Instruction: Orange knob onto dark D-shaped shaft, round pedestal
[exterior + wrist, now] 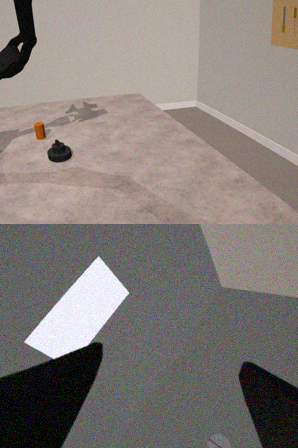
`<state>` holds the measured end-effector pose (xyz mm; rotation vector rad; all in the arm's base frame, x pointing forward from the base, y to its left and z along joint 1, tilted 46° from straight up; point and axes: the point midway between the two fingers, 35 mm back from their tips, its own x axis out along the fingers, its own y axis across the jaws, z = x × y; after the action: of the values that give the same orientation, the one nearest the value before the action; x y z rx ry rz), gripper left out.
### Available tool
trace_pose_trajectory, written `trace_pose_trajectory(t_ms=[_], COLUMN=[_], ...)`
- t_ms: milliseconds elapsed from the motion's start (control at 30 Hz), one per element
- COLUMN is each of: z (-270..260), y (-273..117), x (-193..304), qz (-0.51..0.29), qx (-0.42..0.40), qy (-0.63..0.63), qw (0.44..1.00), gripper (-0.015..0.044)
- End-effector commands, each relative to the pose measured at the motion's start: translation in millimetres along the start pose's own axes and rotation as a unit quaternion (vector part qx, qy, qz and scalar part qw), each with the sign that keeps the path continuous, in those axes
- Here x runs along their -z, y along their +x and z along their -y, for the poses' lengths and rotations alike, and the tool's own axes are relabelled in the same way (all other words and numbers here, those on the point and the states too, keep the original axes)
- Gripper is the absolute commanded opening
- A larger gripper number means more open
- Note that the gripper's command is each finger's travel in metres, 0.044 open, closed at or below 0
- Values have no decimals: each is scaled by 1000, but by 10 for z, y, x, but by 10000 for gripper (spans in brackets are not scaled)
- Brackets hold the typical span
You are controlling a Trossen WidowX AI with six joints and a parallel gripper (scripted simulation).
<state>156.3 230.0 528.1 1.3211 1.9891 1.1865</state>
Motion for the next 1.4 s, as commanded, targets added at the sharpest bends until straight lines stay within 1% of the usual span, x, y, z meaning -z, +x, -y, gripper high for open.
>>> trace_pose_trajectory(t_ms=[0, 33, 100, 367, 500, 600, 767, 867, 967, 1067, 1233, 1367], z=[0, 0, -1, 151, 366, 555, 859, 969, 1130, 1332, 1636, 1835], y=[0, 3, 22, 236, 345, 335, 149, 26, -182, -513, -1193, -1807], x=[0, 13, 113, 808, 1382, 1831, 2501, 2728, 3012, 3325, 3691, 3818], qz=[0, -1, -12, -95, -174, -237, -347, -391, -438, -498, -596, -667], qx=[0, 0, -3, 12, 34, 48, 63, 65, 70, 71, 65, 51], qy=[0, 0, 2, -31, -67, -95, -138, -150, -174, -203, -245, -273], qw=[1000, 1000, 1000, 995, 982, 966, 925, 906, 879, 840, 762, 691], gripper=[426, 440, 440, 440, 440, 440, 440, 440, 440, 440, 440, 440])
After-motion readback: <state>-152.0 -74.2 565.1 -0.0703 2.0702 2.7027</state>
